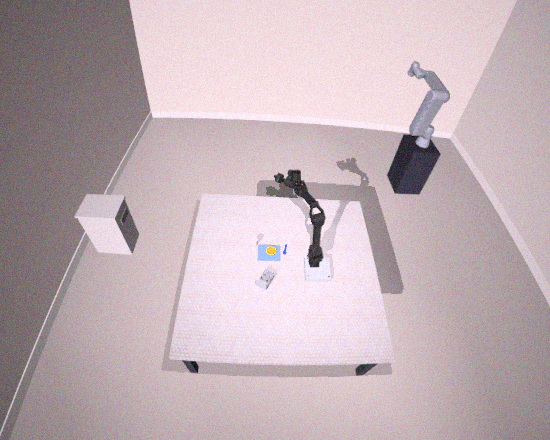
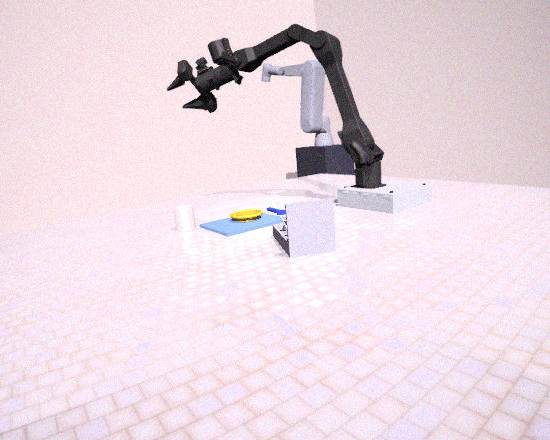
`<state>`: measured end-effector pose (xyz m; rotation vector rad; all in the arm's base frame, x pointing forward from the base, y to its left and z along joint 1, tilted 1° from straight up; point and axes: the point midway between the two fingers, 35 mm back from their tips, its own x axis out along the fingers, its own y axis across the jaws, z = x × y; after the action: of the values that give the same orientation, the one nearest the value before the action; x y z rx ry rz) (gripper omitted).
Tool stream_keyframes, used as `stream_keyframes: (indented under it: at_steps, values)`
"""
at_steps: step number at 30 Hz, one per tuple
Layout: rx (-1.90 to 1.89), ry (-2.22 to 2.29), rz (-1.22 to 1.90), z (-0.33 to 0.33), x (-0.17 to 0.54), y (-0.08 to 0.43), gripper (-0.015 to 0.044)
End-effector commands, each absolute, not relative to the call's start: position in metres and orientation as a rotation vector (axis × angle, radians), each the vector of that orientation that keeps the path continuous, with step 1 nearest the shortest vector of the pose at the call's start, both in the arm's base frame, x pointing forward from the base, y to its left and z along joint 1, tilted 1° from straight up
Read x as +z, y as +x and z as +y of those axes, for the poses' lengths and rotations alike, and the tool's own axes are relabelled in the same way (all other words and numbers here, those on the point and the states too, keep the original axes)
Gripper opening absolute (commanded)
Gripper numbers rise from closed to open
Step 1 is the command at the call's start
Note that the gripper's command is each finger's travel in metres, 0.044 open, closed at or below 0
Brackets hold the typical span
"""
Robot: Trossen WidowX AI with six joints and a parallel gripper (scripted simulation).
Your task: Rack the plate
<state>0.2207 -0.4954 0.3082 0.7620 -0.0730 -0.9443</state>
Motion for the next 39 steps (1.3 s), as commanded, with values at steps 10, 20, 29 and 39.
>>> stream_keyframes:
  at_steps: [10,20,29,39]
  values:
    - [-0.865,0.726,0.296,-0.430,0.233,0.286,0.0400]
    - [-0.764,0.655,0.570,-0.369,0.184,0.318,0.0400]
    - [-0.647,0.559,0.813,-0.310,0.145,0.330,0.0400]
    - [-0.486,0.421,1.075,-0.243,0.108,0.327,0.0400]
